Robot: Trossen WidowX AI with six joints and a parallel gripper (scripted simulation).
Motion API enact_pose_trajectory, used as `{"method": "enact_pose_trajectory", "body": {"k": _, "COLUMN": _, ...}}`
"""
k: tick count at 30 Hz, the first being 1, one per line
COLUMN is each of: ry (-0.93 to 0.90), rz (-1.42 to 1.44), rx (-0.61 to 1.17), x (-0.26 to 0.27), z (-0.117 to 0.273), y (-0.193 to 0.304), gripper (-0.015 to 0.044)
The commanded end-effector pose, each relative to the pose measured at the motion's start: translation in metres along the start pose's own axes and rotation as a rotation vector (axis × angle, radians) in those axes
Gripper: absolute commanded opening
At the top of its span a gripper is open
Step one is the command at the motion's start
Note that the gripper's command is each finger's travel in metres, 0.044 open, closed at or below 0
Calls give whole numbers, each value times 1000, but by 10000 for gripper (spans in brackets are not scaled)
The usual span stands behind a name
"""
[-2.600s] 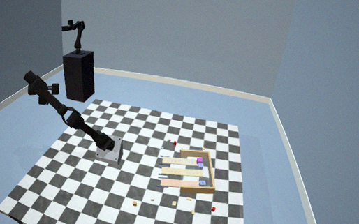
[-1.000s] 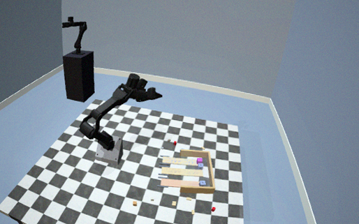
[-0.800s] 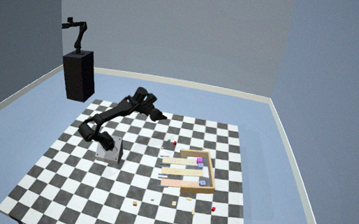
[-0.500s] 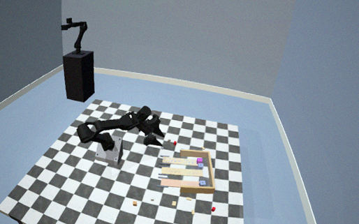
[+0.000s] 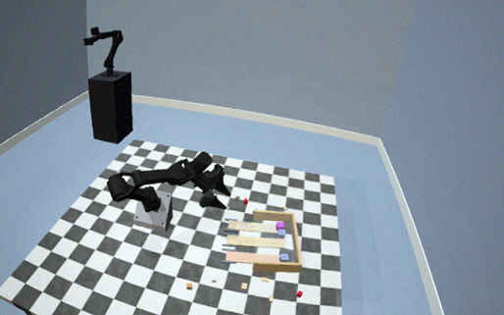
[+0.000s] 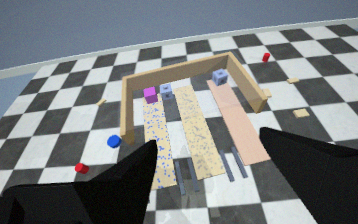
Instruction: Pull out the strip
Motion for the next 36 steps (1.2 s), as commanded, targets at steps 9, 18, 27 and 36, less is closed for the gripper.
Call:
{"method": "enact_pose_trajectory", "body": {"k": 9, "ry": -8, "rz": 87, "rx": 343, "x": -34, "z": -70, "y": -18, "gripper": 137}}
{"method": "enact_pose_trajectory", "body": {"k": 18, "ry": -65, "rz": 105, "rx": 719, "x": -83, "z": -130, "y": -8, "gripper": 0}}
{"method": "enact_pose_trajectory", "body": {"k": 27, "ry": -135, "rz": 116, "rx": 942, "x": -112, "z": -150, "y": 10, "gripper": 0}}
{"method": "enact_pose_trajectory", "body": {"k": 36, "ry": -135, "rz": 115, "rx": 942, "x": -111, "z": -155, "y": 15, "gripper": 0}}
Point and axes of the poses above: the point midway between the two fingers, 35 mm back from their tips, its own z axis back along the fingers, its own x axis across the jaws, y = z × x, the point moved 5 cm from there along z, back along the fingers, and after that the axes turned 5 degrees about z, right-handed, at the moved point
